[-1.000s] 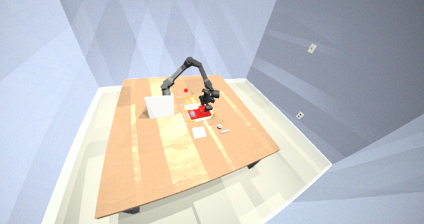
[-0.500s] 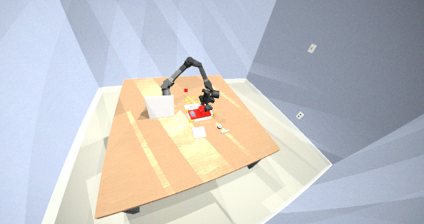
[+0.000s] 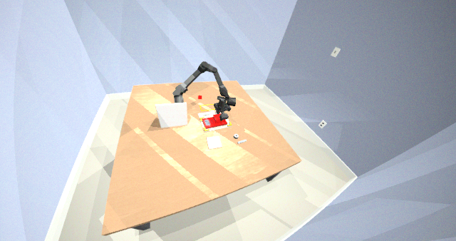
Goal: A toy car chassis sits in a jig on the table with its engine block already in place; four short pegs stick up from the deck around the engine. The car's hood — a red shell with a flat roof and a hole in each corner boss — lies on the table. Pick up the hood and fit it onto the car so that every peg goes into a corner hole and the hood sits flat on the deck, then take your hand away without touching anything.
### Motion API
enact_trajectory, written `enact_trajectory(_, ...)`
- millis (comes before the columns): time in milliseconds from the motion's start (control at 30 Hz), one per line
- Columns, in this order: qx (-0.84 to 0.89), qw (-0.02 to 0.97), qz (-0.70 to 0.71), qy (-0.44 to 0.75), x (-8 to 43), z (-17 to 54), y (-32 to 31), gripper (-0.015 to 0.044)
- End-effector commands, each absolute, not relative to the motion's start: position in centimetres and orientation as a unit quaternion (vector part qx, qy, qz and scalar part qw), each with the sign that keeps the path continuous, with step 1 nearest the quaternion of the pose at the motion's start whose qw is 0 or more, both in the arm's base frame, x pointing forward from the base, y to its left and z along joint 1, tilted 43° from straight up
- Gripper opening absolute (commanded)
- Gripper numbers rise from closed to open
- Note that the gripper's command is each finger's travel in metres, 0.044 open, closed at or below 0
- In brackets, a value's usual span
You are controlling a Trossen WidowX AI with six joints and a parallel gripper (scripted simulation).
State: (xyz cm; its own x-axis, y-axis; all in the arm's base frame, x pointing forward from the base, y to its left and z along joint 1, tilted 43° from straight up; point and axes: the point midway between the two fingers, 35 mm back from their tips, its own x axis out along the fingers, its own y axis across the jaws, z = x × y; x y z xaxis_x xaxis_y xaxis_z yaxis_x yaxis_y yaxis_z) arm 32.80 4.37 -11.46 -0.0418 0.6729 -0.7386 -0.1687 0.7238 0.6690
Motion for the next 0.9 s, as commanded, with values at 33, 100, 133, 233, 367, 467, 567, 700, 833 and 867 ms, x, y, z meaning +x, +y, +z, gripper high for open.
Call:
enact_trajectory(33, 0.196, 0.664, 0.317, 0.648, 32.78, -11.68, 4.62, 0.0000)
enact_trajectory(100, 0.197, 0.664, 0.317, 0.648, 32.77, -11.75, 4.68, 0.0000)
enact_trajectory(133, 0.197, 0.664, 0.317, 0.648, 32.77, -11.78, 4.71, 0.0000)
enact_trajectory(233, 0.197, 0.664, 0.317, 0.648, 32.77, -11.88, 4.81, 0.0000)
enact_trajectory(367, 0.197, 0.664, 0.317, 0.648, 32.76, -12.01, 4.93, 0.0000)
enact_trajectory(467, 0.197, 0.664, 0.317, 0.648, 32.76, -12.11, 5.03, 0.0000)
enact_trajectory(567, 0.197, 0.664, 0.317, 0.648, 32.76, -12.08, 5.00, 0.0000)
enact_trajectory(700, 0.197, 0.664, 0.317, 0.648, 32.77, -11.97, 4.89, 0.0000)
enact_trajectory(833, 0.196, 0.664, 0.317, 0.649, 32.78, -11.84, 4.76, 0.0000)
enact_trajectory(867, 0.196, 0.664, 0.317, 0.649, 32.78, -11.80, 4.72, 0.0000)
